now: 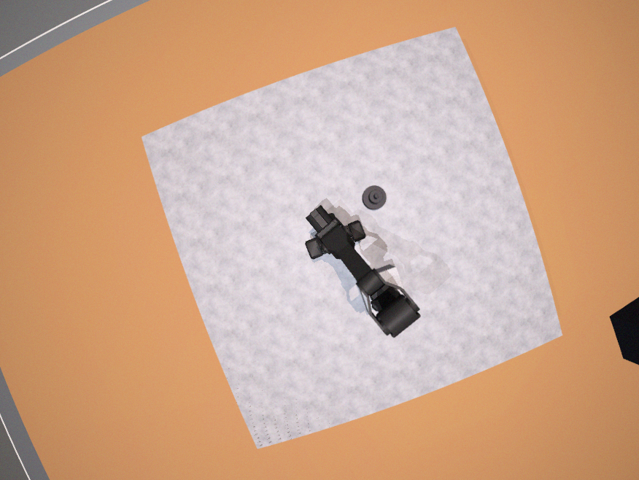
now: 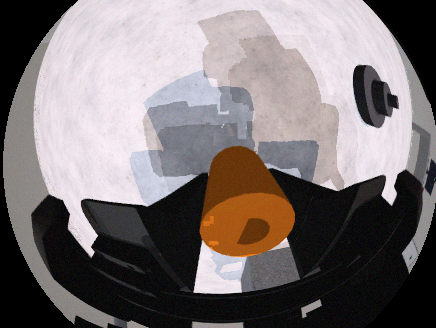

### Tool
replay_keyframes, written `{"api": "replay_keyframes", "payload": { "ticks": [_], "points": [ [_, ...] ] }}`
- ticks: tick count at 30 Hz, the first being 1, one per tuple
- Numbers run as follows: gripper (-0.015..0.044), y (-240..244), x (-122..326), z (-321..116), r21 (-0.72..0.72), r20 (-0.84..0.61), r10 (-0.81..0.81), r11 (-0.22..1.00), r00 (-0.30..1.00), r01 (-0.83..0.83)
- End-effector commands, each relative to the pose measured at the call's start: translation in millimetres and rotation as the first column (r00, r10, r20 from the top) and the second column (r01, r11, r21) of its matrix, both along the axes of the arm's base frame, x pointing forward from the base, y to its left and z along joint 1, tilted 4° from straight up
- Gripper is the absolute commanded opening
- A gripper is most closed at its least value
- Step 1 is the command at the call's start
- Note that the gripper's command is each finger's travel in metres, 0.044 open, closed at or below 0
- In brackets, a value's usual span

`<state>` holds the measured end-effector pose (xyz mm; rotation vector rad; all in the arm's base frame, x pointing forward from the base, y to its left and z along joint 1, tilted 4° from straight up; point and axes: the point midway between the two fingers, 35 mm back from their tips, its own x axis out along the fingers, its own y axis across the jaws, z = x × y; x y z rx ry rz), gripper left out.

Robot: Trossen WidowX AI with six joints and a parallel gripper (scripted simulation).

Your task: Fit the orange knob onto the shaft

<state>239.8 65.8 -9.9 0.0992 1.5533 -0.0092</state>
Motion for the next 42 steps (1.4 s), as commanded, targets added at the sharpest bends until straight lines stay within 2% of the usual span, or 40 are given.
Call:
{"api": "replay_keyframes", "payload": {
  "ticks": [1,13,23,42],
  "points": [
    [0.0000,-0.8,7.6,33.9,0.003,0.028,0.003,1.000,1.000,-0.003],
    [0.0000,-10.2,-8.4,119.7,0.003,0.028,0.003,1.000,1.000,-0.003],
    [0.0000,-13.5,-5.5,119.8,0.004,0.026,-0.002,1.000,1.000,0.002],
    [0.0000,-49.8,21.8,108.4,0.001,0.020,-0.018,1.000,1.000,0.018]
  ]
}}
